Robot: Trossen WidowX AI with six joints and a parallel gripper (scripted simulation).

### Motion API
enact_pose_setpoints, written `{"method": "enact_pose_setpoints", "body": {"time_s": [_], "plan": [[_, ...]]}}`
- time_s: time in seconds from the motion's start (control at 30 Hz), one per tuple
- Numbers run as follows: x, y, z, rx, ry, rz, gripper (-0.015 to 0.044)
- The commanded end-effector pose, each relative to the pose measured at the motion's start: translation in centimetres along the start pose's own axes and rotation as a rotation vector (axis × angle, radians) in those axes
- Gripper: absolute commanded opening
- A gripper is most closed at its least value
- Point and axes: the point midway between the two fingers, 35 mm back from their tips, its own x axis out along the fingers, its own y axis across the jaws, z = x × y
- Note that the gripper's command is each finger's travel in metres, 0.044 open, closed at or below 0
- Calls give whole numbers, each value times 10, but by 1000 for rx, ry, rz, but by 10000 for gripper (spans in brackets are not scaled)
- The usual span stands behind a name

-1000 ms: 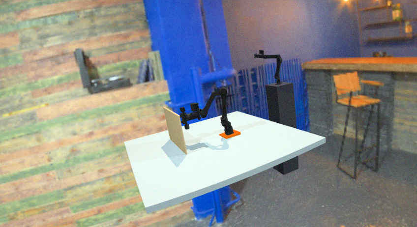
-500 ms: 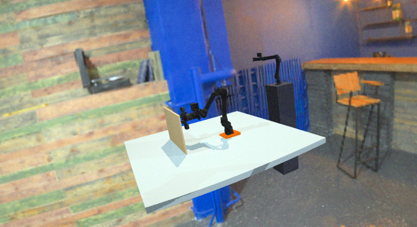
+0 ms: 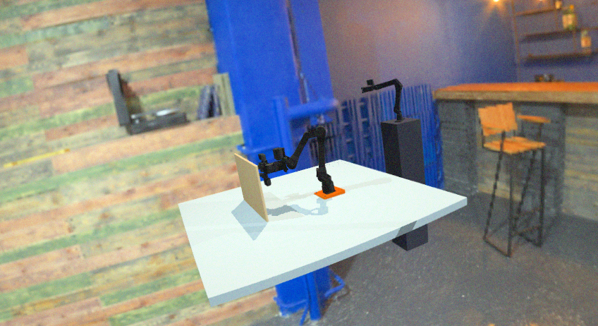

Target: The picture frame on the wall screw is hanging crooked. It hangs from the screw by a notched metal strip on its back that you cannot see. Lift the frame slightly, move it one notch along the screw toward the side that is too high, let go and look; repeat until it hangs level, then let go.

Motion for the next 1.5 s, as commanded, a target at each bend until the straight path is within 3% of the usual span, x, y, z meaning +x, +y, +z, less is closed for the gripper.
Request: {"method": "enact_pose_setpoints", "body": {"time_s": [0.0,0.23,0.57,0.73,1.0,1.2,1.47], "plan": [[0,0,0,-16,-1,-1,0],[0,0,0,-58,-1,-1,0],[0,0,0,-42,0,0,260],[-8,1,1,-19,-1,0,260],[-94,-5,1,253,-3,0,260],[-97,0,5,243,-9,10,260],[-161,28,10,268,2,28,260]]}}
